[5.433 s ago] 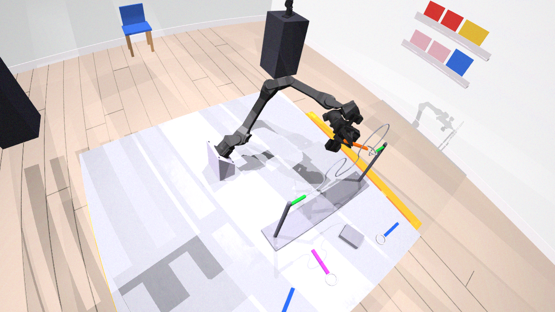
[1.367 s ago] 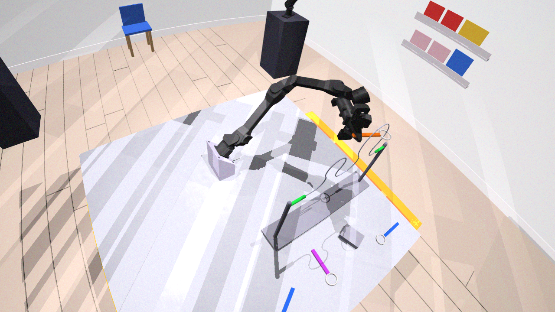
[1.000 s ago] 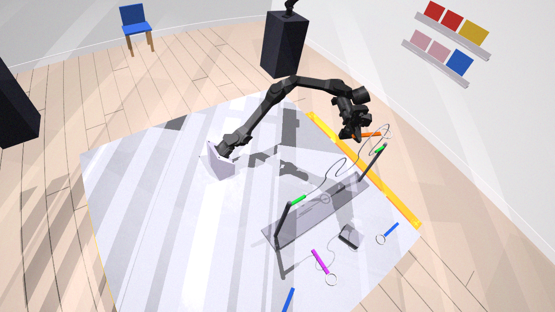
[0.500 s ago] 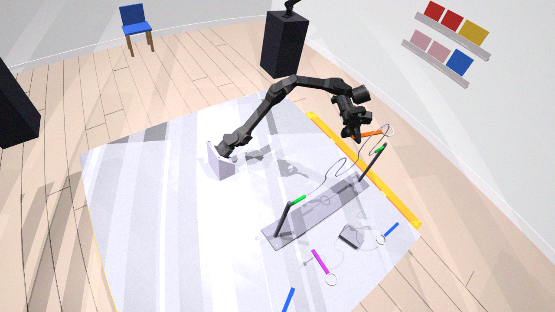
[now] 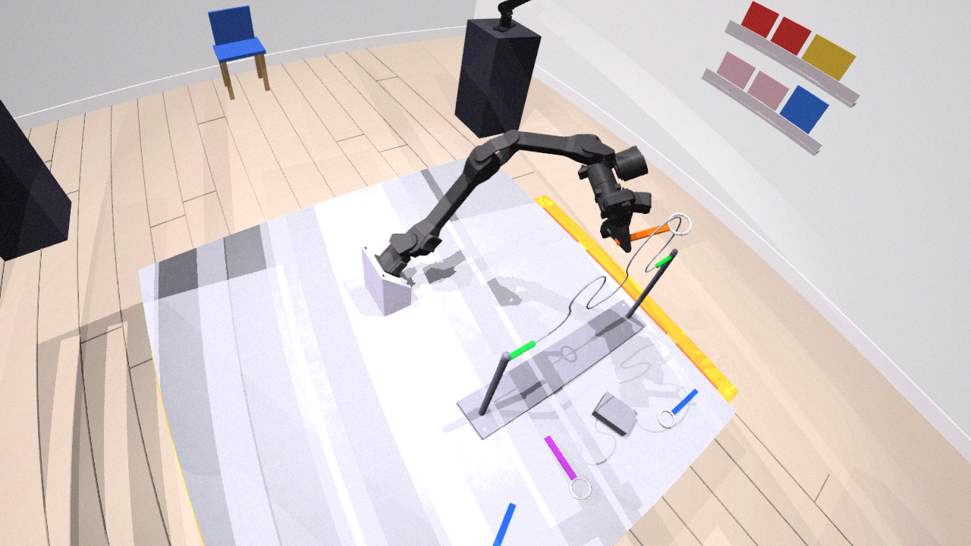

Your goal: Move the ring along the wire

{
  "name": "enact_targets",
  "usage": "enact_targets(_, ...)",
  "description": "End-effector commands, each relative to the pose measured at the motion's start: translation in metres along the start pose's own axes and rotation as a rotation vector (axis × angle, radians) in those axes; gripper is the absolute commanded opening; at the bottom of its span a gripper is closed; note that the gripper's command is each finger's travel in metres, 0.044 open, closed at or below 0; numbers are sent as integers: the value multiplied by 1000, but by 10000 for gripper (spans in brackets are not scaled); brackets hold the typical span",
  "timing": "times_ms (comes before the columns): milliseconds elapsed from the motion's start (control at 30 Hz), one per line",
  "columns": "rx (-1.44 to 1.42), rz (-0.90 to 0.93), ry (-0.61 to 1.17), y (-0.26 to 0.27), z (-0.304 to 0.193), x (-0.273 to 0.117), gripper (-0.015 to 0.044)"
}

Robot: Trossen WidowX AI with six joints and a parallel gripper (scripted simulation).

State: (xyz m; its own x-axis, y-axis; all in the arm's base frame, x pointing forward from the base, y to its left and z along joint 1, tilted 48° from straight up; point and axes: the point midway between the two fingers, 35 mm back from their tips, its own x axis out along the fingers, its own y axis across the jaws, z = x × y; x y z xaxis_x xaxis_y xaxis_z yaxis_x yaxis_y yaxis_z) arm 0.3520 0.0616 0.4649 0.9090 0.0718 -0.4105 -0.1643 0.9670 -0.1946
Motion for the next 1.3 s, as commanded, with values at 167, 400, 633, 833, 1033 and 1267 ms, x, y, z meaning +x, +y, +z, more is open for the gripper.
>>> enact_targets(167, 107, 49, -13, 2, 0, 1, -150)
enact_targets(400, 186, 87, -23, 5, 0, 1, -150)
enact_targets(633, 264, 125, -33, 8, 0, 2, -150)
enact_targets(833, 332, 157, -41, 10, 1, 2, -150)
enact_targets(1033, 399, 189, -50, 13, 2, 2, -150)
enact_targets(1267, 478, 225, -60, 15, 3, 2, -150)
